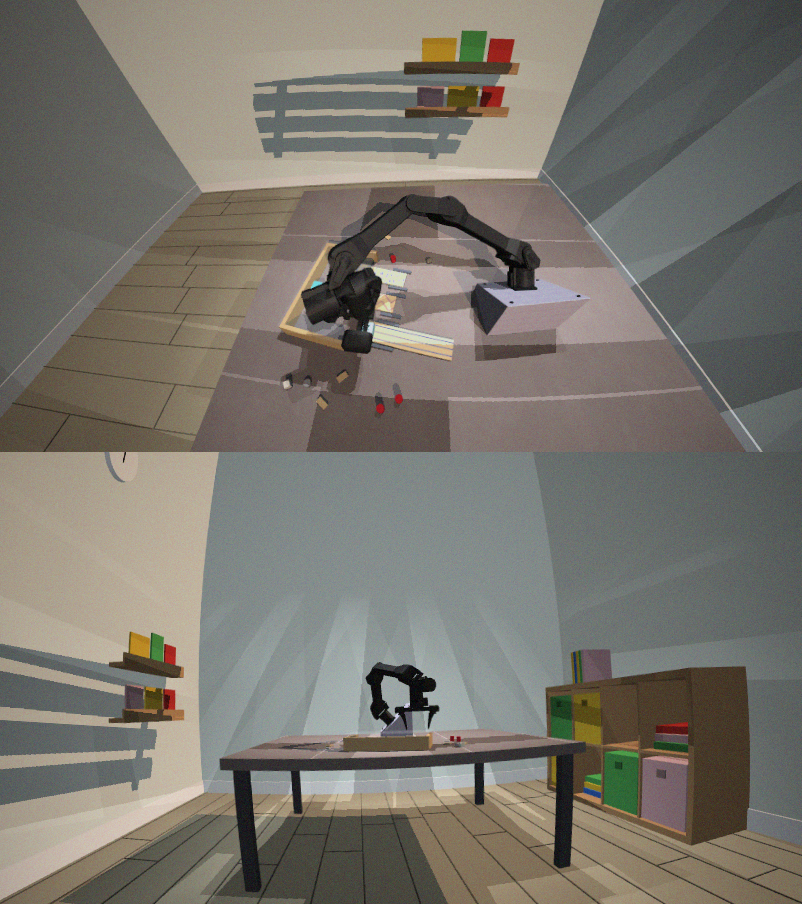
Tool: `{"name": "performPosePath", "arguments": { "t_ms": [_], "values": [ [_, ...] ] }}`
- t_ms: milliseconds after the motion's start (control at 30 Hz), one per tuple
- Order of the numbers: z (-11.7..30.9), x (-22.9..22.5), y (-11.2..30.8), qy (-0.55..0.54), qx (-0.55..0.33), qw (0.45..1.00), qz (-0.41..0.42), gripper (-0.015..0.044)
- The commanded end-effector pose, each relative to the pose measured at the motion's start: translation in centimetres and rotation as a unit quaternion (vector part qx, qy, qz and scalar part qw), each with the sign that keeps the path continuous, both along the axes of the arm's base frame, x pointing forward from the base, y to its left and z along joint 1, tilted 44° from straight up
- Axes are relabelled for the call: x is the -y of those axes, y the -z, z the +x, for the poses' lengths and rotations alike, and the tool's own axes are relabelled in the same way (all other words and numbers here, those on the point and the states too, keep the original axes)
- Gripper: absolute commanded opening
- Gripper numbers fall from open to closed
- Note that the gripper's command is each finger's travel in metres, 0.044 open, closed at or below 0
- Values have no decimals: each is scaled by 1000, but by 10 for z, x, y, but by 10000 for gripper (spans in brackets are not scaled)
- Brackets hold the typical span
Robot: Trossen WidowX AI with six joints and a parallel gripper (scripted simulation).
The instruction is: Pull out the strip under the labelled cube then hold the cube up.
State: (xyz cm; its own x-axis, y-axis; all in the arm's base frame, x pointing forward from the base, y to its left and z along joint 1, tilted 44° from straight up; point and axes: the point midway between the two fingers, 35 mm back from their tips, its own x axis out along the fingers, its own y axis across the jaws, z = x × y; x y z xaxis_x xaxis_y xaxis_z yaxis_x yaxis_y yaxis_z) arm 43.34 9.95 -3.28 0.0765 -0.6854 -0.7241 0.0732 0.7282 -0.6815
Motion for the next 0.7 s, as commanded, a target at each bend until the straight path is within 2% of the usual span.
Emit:
{"name": "performPosePath", "arguments": {
  "t_ms": [0,200,667],
  "values": [
    [7,0,-3,-3,1,1000,-2,414],
    [9,6,3,-3,1,1000,-2,256],
    [11,22,19,-3,1,1000,-2,250]
  ]
}}
